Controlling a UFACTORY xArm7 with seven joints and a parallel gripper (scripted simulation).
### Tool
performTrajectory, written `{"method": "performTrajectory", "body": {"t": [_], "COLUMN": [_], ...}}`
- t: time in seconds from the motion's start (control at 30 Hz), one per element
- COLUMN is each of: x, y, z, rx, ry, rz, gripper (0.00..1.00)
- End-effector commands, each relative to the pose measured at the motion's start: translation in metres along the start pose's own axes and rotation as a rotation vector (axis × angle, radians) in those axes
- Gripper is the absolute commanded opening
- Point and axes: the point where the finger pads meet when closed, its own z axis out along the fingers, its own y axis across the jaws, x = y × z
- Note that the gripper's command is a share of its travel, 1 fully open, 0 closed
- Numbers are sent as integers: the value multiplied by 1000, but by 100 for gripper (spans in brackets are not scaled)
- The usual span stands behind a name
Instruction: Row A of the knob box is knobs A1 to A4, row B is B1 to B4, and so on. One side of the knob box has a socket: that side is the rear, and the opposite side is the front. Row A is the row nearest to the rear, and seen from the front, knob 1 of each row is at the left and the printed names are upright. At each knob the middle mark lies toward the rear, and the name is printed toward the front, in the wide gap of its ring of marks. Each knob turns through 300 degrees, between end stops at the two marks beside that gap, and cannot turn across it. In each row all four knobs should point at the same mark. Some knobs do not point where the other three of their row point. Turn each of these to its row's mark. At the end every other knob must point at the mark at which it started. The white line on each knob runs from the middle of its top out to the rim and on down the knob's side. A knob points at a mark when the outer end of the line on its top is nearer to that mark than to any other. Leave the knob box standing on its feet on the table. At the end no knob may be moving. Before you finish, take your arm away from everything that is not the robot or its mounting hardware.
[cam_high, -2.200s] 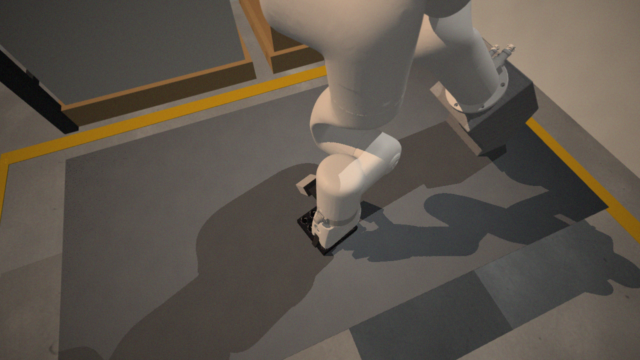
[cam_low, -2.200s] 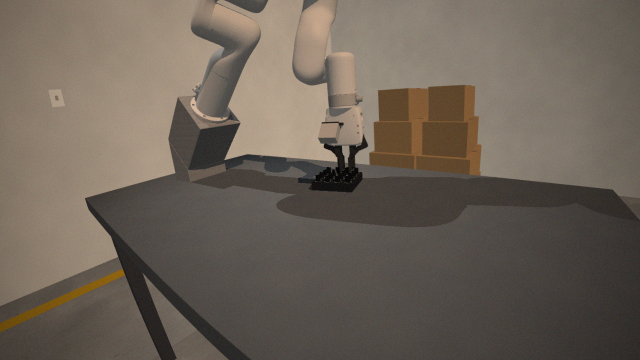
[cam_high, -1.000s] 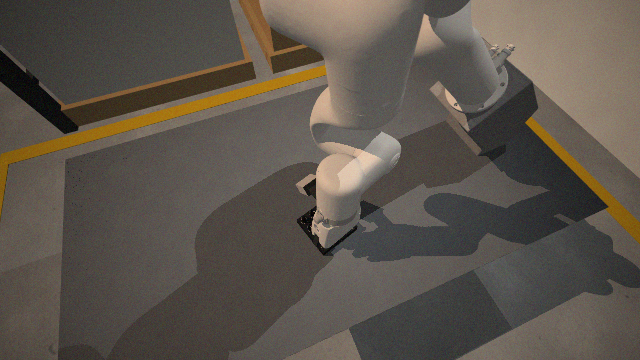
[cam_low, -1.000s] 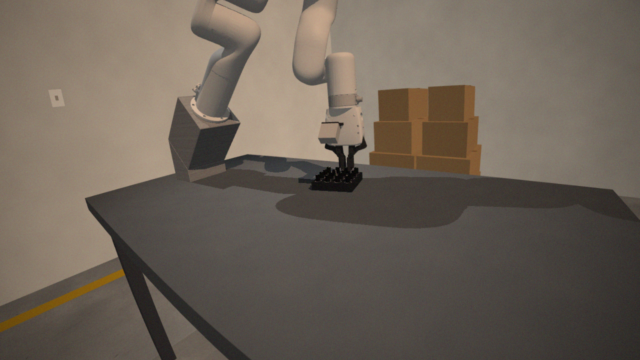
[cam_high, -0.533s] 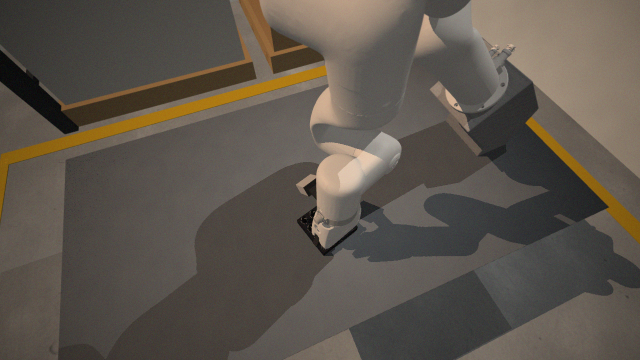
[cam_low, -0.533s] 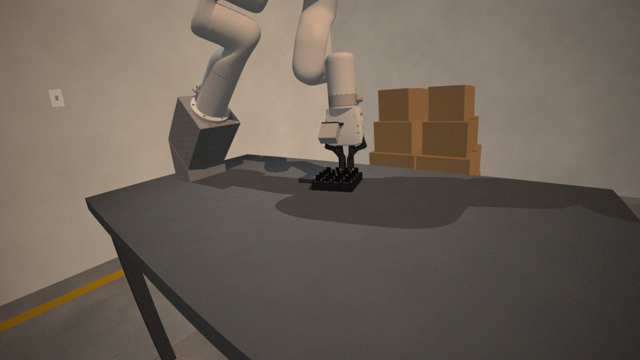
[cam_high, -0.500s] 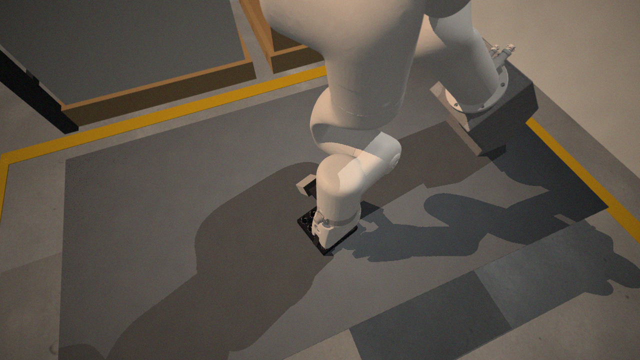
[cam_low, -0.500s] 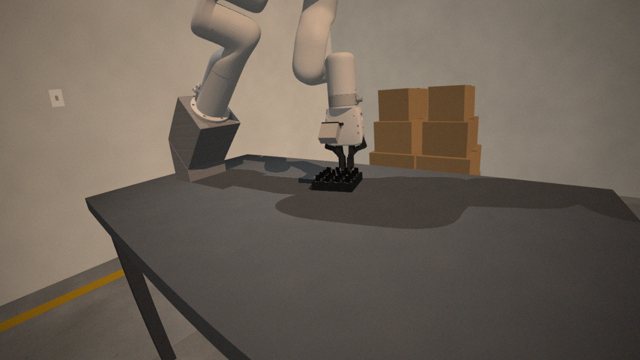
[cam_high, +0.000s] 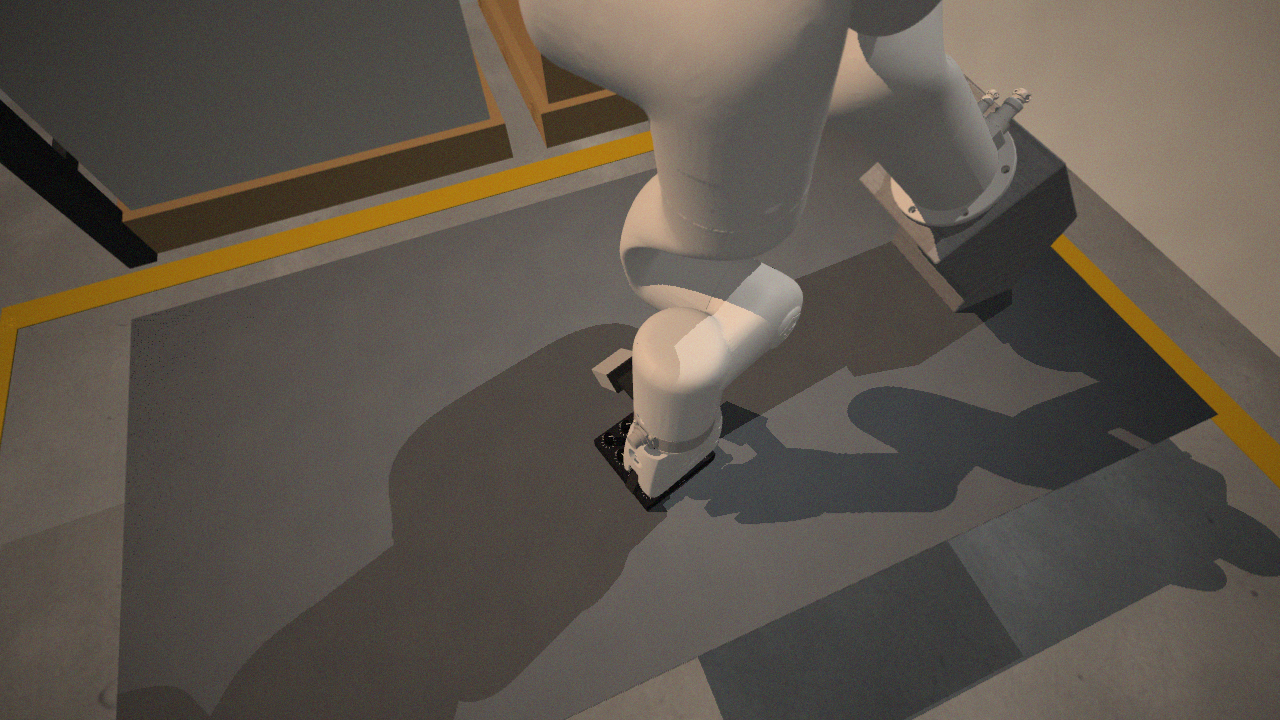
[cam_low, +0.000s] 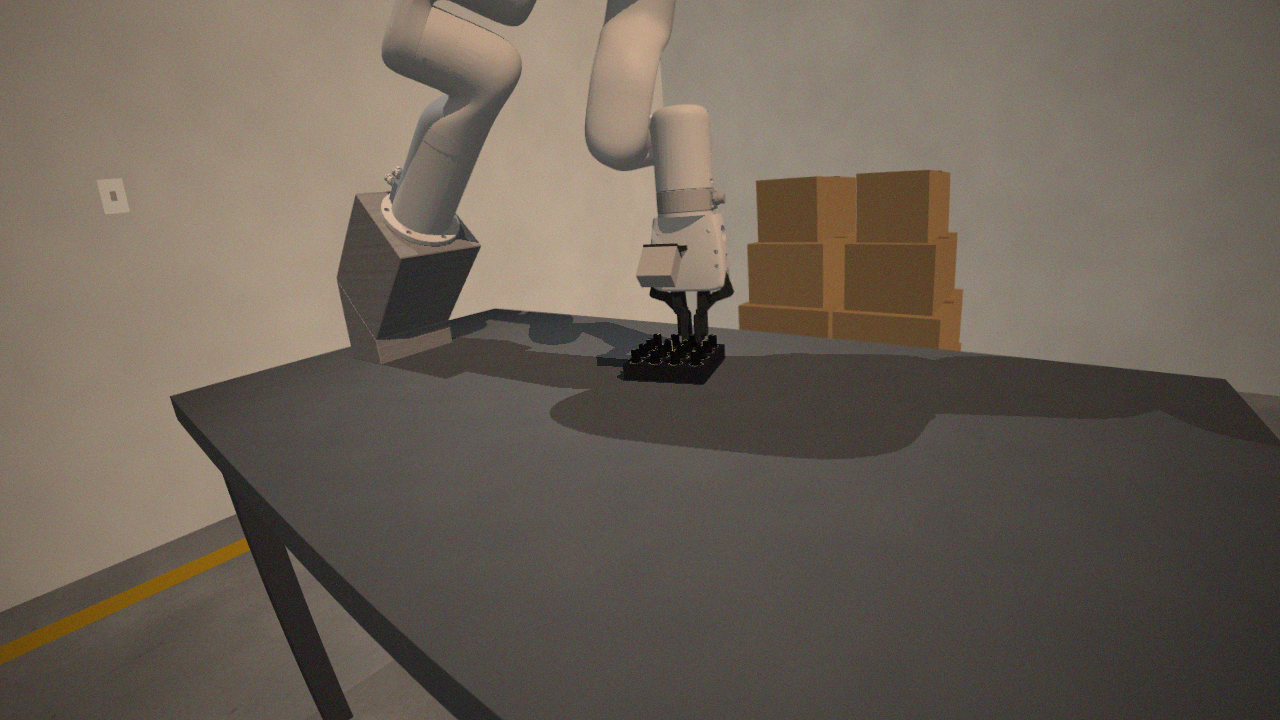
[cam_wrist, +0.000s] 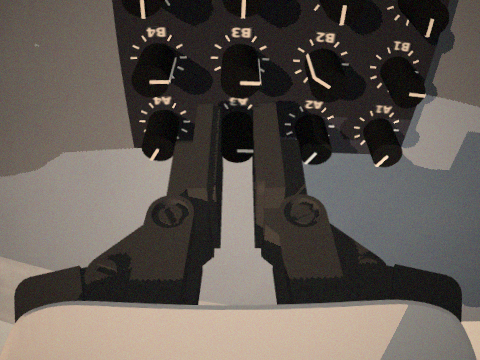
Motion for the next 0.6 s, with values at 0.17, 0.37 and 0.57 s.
{"method": "performTrajectory", "body": {"t": [0.17,0.37,0.57], "x": [0,0,0], "y": [-1,-1,-1], "z": [0,0,0], "rx": [1,1,1], "ry": [0,0,0], "rz": [4,23,63], "gripper": [8,8,8]}}
